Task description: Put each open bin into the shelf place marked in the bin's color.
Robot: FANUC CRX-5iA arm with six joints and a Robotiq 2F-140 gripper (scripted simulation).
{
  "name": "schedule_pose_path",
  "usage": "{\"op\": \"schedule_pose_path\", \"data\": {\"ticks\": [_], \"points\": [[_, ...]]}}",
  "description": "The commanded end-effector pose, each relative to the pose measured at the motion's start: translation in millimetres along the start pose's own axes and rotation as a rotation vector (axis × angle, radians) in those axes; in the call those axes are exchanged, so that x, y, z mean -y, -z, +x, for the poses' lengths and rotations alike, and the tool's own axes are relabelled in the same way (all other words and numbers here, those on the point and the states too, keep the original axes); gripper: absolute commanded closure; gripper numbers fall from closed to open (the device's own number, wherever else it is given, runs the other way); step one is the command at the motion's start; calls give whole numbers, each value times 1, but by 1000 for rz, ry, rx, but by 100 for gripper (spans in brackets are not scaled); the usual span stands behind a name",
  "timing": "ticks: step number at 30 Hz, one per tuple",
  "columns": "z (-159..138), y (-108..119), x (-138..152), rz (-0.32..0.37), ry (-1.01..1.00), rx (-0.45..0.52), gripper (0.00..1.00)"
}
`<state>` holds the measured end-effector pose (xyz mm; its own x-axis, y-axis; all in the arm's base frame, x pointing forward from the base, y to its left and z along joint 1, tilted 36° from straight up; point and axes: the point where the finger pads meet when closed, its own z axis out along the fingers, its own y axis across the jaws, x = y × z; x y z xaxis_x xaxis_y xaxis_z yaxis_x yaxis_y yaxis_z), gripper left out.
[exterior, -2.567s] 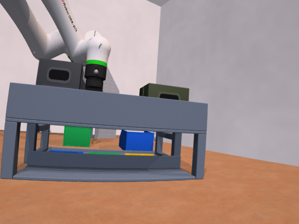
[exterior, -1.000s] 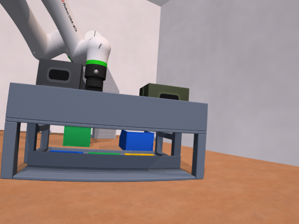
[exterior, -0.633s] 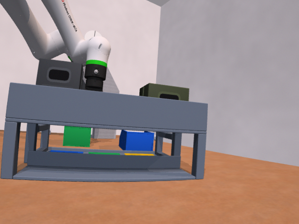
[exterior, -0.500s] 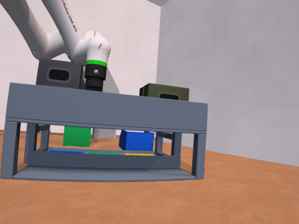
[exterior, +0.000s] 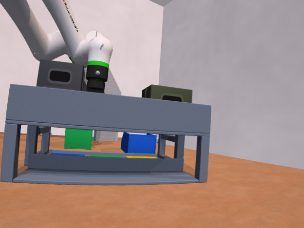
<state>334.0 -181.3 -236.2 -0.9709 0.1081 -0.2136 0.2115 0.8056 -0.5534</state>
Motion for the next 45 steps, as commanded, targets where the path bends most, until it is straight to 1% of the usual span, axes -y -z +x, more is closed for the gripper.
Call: {"op": "schedule_pose_path", "data": {"ticks": [1, 18, 31, 45], "points": [[0, 1, 0, 0, 0, 0, 100], [0, 9, 0, 0, 0, 0, 100], [0, 20, 0, 0, 0, 0, 100], [0, 37, 0, 0, 0, 0, 100]]}}
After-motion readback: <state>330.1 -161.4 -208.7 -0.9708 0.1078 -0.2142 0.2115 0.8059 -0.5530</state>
